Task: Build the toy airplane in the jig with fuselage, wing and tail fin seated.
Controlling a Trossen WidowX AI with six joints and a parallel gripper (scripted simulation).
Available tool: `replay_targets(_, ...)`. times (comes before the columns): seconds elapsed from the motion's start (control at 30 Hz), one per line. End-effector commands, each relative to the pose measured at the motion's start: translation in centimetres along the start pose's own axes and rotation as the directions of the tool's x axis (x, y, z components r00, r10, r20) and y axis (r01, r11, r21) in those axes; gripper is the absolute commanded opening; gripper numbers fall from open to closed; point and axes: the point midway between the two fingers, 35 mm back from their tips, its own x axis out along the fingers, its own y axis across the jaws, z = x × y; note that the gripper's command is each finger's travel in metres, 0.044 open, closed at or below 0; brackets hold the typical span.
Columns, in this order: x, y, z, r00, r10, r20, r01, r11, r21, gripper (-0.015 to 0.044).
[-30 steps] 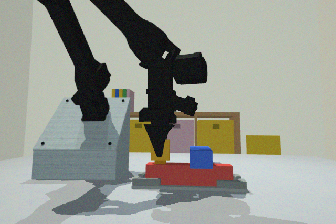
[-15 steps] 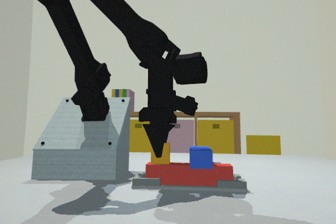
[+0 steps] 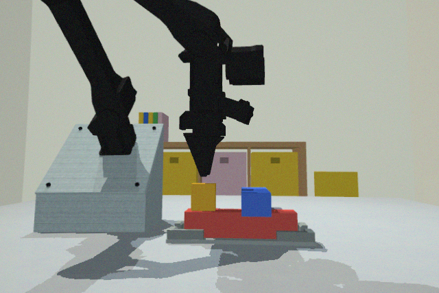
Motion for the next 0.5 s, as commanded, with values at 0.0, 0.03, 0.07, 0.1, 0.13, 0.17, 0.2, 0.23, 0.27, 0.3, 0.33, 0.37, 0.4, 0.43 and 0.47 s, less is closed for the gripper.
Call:
replay_targets(0.0,-5.09,-0.49,-0.28,1.000,-0.018,0.004,0.018,1.000,0.012,0.0260)
replay_targets(0.03,-5.09,-0.27,-0.19,1.000,-0.018,0.004,0.018,1.000,0.012,0.0260)
replay_targets(0.07,-5.08,0.08,-0.05,1.000,-0.018,0.004,0.017,1.000,0.012,0.0260)
replay_targets(0.1,-5.08,0.20,0.00,1.000,-0.018,0.004,0.017,1.000,0.012,0.0260)
replay_targets(0.13,-5.08,0.20,0.00,1.000,-0.018,0.004,0.017,1.000,0.012,0.0260)
replay_targets(0.17,-5.08,0.20,0.00,1.000,-0.018,0.004,0.017,1.000,0.012,0.0260)
replay_targets(0.2,-5.08,0.20,0.00,1.000,-0.018,0.004,0.017,1.000,0.012,0.0260)
replay_targets(0.23,-5.08,0.20,0.00,1.000,-0.018,0.004,0.017,1.000,0.012,0.0260)
replay_targets(0.27,-5.08,0.20,0.00,1.000,-0.018,0.004,0.017,1.000,0.012,0.0260)
replay_targets(0.3,-5.08,0.20,0.00,1.000,-0.018,0.004,0.017,1.000,0.012,0.0260)
replay_targets(0.33,-5.08,0.20,0.00,1.000,-0.018,0.004,0.017,1.000,0.012,0.0260)
replay_targets(0.37,-5.08,0.32,-0.03,1.000,-0.017,0.004,0.017,1.000,0.012,0.0260)
replay_targets(0.4,-5.08,0.38,-0.04,1.000,-0.017,0.004,0.017,1.000,0.012,0.0260)
replay_targets(0.43,-5.08,0.38,-0.04,1.000,-0.017,0.004,0.017,1.000,0.012,0.0260)
replay_targets(0.47,-5.08,0.38,-0.04,1.000,-0.017,0.004,0.017,1.000,0.012,0.0260)
